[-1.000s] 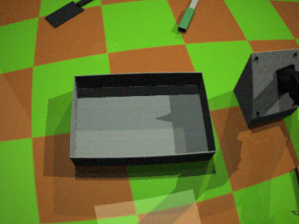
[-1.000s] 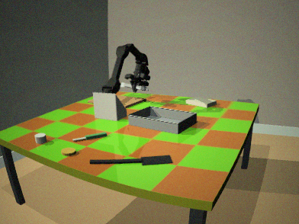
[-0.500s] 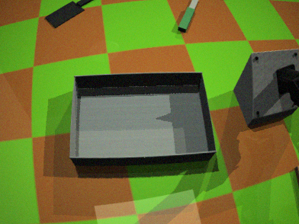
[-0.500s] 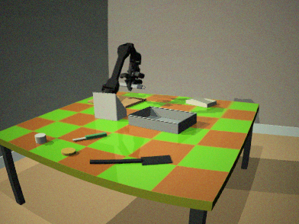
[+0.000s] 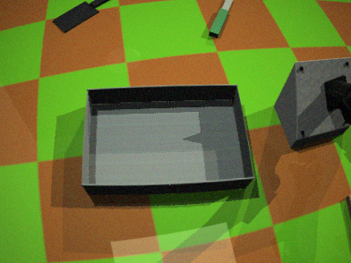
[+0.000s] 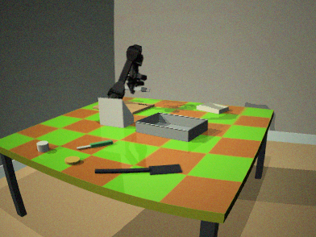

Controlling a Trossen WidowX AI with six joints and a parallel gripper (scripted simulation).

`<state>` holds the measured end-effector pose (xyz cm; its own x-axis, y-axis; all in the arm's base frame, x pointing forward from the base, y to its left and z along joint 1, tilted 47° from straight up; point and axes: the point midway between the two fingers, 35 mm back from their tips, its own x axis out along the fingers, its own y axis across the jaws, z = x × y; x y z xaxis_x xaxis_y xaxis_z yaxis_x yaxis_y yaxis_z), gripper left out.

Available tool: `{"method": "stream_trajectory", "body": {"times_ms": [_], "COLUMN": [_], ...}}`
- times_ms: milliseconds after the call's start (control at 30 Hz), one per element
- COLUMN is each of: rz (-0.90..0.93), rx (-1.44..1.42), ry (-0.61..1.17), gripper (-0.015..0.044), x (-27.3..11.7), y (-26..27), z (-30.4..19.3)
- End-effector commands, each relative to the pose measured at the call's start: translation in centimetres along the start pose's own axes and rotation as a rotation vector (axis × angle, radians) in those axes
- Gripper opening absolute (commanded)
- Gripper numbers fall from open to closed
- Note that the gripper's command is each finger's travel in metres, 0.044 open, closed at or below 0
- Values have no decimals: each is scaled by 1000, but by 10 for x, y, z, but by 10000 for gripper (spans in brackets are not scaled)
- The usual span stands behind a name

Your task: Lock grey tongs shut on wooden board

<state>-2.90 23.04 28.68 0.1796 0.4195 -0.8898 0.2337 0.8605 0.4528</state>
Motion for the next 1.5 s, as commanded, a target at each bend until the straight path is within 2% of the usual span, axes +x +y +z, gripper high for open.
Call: {"method": "stream_trajectory", "body": {"times_ms": [0, 1200, 1467], "rz": [35, 355, 359], "rx": [-18, -176, -179], "ry": [-2, 109, 114], "gripper": [-150, -150, -150], "x": [-6, -60, -61], "y": [-3, -38, -39], "z": [-7, -70, -71]}}
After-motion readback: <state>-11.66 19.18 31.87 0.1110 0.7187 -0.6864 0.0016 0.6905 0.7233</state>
